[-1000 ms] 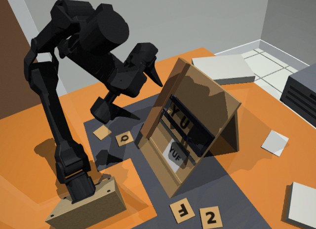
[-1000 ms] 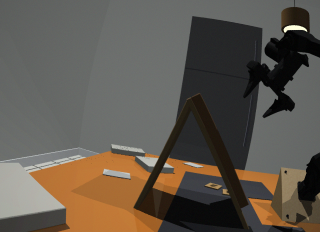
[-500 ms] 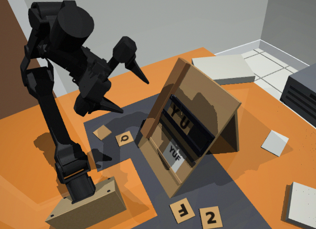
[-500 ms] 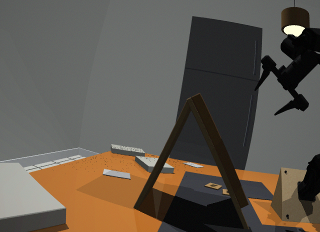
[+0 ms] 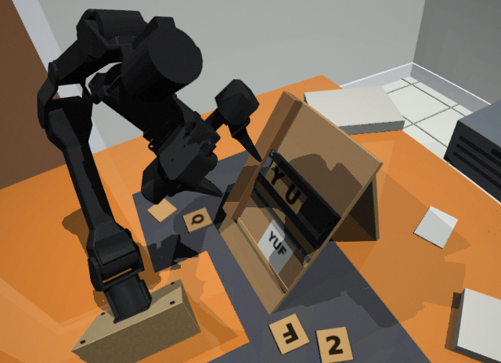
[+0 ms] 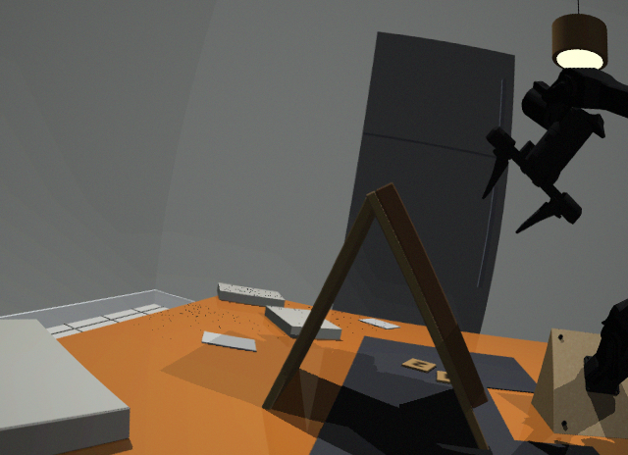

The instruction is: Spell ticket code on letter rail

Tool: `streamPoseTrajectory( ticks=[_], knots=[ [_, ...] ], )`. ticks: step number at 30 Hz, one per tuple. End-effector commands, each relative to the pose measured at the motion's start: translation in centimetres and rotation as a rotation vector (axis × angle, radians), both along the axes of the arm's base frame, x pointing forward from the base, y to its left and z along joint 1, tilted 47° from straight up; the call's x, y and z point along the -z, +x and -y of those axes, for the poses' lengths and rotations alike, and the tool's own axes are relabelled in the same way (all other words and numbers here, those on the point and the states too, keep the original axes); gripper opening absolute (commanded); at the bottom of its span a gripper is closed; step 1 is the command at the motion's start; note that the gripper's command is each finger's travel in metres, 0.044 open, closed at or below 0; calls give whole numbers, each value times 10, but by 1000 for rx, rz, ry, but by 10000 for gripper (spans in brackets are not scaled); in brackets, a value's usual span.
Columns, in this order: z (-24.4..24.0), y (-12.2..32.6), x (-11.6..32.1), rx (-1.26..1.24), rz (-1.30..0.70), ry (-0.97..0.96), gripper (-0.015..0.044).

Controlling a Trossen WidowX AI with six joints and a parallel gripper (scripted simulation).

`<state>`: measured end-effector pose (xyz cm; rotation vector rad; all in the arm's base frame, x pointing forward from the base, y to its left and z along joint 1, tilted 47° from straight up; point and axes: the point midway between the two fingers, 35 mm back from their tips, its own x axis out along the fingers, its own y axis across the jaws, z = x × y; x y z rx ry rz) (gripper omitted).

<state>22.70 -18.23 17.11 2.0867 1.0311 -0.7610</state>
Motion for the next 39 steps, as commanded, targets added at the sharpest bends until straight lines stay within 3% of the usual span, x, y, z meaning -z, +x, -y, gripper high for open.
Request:
streamPoseTrajectory(
  ticks=[1,15,39],
  knots=[
    [-3,20,65,-115,-82,66,340],
    [-80,14,260,-483,-314,208,340],
    [-108,19,283,-488,-315,211,340]
  ],
)
